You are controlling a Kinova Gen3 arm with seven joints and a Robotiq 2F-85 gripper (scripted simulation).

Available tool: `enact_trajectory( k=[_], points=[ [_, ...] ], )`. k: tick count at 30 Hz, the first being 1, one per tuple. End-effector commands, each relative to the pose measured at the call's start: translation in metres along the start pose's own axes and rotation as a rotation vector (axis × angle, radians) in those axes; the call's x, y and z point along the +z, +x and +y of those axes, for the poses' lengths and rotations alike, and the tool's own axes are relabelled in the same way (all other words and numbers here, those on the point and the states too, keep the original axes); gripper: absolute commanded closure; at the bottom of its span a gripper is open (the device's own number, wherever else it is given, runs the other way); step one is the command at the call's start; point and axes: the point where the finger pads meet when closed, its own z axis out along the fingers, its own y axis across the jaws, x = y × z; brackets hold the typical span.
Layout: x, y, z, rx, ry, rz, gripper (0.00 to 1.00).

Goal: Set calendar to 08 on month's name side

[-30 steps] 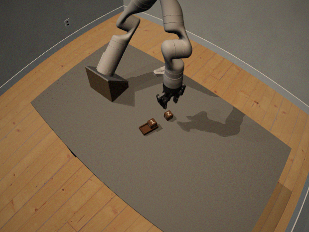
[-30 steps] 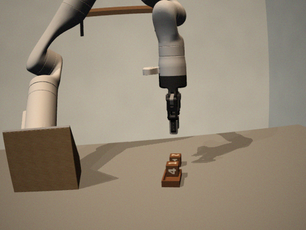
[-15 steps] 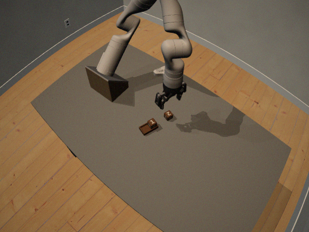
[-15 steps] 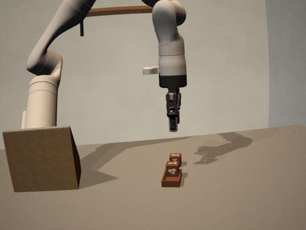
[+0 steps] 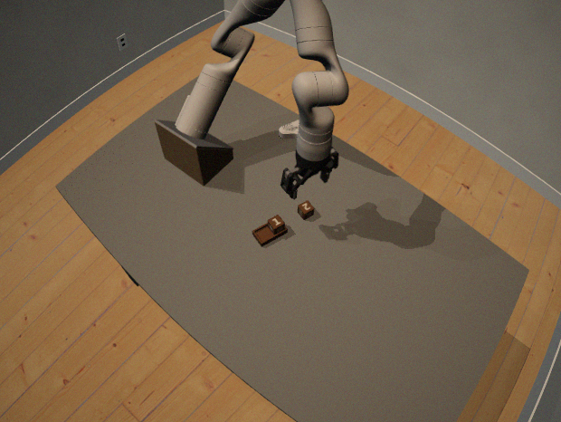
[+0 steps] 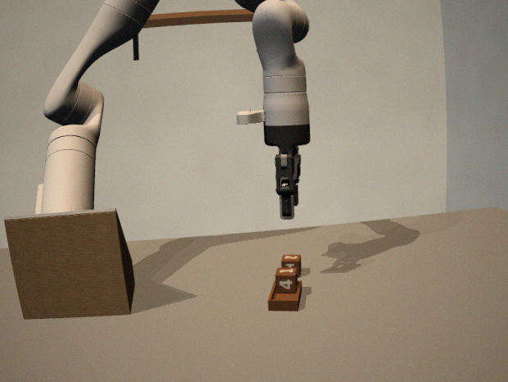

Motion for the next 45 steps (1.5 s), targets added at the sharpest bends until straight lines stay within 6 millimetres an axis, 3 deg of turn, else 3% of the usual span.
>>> enact_trajectory(
  k=[1,10,24,45],
  points=[
    [0.000,0.000,-0.001,0.009,0.001,0.000,0.00],
    [0.001,0.001,-0.003,0.072,0.000,0.005,0.00],
    [0.004,0.005,-0.011,0.304,-0.001,0.024,0.00],
    [0.010,0.014,-0.032,0.981,0.013,0.062,0.00]
  ],
)
